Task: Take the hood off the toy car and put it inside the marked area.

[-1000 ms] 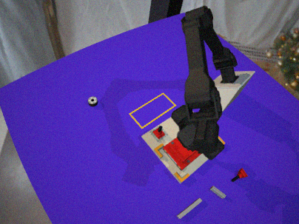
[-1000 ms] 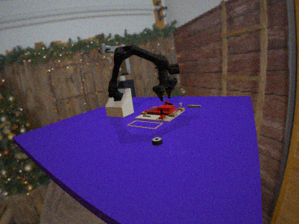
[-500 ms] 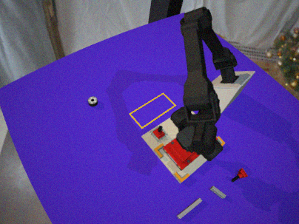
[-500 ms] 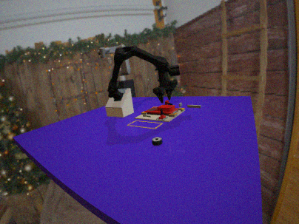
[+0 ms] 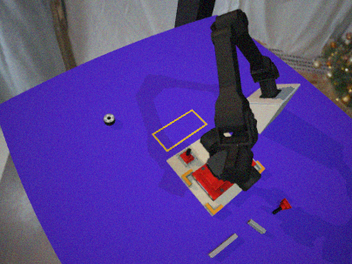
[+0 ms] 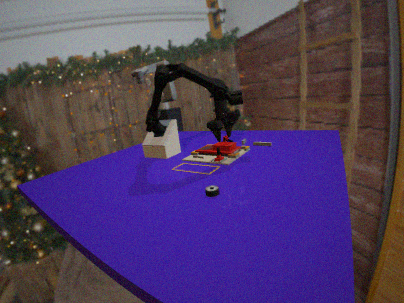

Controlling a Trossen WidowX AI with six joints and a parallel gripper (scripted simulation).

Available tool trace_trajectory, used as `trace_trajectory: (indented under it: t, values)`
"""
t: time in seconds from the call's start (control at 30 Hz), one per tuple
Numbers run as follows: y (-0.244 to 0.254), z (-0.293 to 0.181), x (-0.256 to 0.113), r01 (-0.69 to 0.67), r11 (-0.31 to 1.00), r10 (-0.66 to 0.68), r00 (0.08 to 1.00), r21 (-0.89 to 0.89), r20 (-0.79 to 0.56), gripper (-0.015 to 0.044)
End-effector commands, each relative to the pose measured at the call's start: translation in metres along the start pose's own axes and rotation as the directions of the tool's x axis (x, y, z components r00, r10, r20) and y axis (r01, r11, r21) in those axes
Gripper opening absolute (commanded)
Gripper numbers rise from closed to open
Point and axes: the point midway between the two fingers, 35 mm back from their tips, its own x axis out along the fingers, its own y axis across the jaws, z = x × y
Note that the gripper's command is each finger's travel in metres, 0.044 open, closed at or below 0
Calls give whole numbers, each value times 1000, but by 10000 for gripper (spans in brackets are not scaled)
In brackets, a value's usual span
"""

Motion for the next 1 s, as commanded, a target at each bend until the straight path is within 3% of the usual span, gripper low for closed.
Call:
trace_trajectory:
  t: [0.0, 0.97]
  values:
    - [-1, -1, 3, 5, 1000, -5, 1000, -5, 0, 440]
    - [-2, -3, 20, 6, 1000, -6, 1000, -4, 0, 440]
